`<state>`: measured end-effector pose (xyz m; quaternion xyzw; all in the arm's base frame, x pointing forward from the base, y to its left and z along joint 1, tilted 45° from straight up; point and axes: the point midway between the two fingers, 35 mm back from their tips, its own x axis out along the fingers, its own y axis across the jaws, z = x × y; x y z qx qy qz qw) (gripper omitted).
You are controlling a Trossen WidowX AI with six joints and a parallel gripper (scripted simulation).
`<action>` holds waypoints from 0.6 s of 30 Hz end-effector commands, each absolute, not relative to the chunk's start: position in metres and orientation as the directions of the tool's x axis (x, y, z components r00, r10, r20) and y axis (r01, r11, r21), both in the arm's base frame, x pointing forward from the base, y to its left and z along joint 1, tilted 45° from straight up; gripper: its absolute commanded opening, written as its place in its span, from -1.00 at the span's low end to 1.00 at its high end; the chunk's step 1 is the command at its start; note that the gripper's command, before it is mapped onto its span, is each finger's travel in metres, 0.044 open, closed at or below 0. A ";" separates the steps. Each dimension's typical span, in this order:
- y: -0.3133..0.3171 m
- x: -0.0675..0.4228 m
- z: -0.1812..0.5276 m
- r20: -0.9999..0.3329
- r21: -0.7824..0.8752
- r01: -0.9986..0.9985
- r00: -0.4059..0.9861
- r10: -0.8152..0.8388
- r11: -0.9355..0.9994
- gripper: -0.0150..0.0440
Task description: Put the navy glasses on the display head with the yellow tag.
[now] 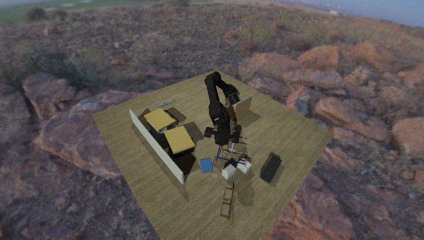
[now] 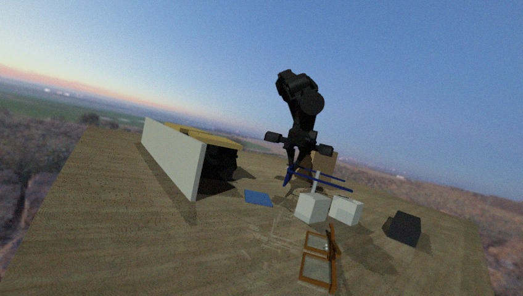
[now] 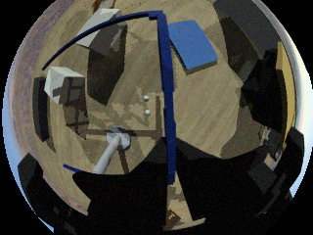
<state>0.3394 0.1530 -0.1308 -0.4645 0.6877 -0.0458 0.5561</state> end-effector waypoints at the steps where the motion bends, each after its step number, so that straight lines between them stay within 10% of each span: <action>1: 0.152 0.338 -0.130 -0.720 -0.580 -0.592 0.051 -0.692 0.560 -0.49; 18: 0.189 0.329 -0.083 -0.722 -0.575 -0.597 0.049 -0.690 0.559 -0.49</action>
